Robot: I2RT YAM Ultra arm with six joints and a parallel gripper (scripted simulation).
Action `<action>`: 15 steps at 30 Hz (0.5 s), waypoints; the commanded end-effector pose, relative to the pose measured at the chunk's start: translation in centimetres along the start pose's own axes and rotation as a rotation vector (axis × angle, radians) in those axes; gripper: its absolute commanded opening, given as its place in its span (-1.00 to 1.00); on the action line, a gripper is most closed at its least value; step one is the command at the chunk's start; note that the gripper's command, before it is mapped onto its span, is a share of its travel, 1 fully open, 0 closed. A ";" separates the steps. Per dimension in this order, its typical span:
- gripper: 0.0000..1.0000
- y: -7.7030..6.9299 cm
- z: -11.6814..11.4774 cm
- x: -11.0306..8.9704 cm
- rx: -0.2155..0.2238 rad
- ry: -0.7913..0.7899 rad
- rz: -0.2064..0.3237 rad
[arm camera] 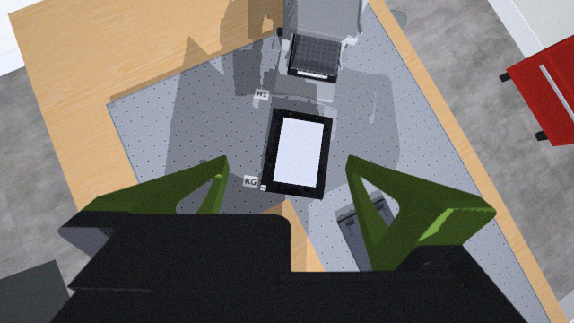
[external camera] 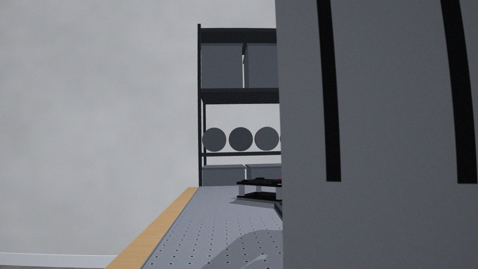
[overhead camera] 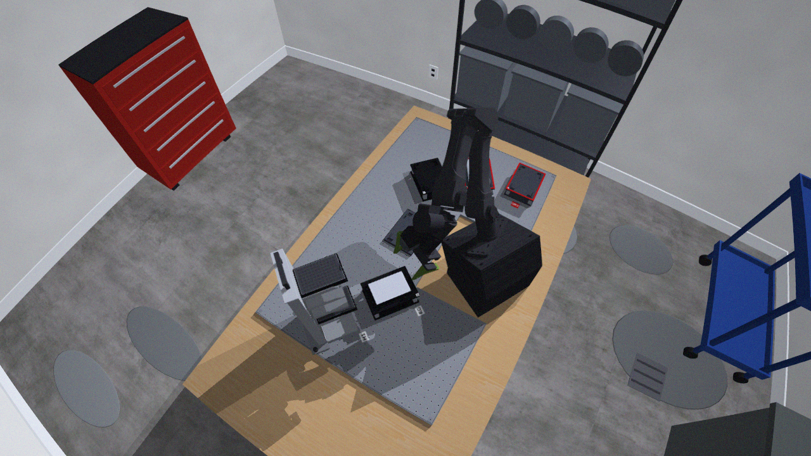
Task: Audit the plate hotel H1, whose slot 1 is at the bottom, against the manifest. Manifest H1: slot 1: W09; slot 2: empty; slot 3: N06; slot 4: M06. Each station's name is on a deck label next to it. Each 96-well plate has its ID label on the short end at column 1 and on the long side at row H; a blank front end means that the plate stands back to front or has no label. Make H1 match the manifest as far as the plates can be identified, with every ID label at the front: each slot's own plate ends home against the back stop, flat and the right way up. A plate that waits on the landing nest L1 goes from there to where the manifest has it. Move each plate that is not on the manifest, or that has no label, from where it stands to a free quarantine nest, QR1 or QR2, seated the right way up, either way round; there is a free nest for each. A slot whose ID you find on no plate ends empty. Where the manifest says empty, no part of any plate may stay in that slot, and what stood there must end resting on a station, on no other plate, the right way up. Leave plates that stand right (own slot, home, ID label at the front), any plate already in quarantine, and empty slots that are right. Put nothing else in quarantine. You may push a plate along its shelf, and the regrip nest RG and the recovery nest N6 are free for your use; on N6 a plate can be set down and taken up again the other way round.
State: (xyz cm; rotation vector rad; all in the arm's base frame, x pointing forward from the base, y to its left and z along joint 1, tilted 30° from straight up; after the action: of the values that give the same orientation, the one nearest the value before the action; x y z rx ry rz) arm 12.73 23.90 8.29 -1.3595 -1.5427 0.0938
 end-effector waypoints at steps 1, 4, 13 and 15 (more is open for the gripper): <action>1.00 0.1 1.2 0.7 0.037 -0.083 0.038; 1.00 0.3 2.1 1.0 0.058 -0.143 0.067; 1.00 1.2 4.9 2.0 0.121 -0.324 0.151; 1.00 1.3 5.2 2.1 0.128 -0.344 0.161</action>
State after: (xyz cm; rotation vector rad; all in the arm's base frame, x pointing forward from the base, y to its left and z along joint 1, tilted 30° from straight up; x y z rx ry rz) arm 11.15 28.02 6.57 -1.4121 -1.6491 0.4321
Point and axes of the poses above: the point where the finger pads meet when closed, its own y axis out along the fingers, its own z axis across the jaws, x = y × z, the point moved 3 cm from there along -y, back along the fingers, and after that the axes turned 9 degrees about y, right-handed, at the moved point
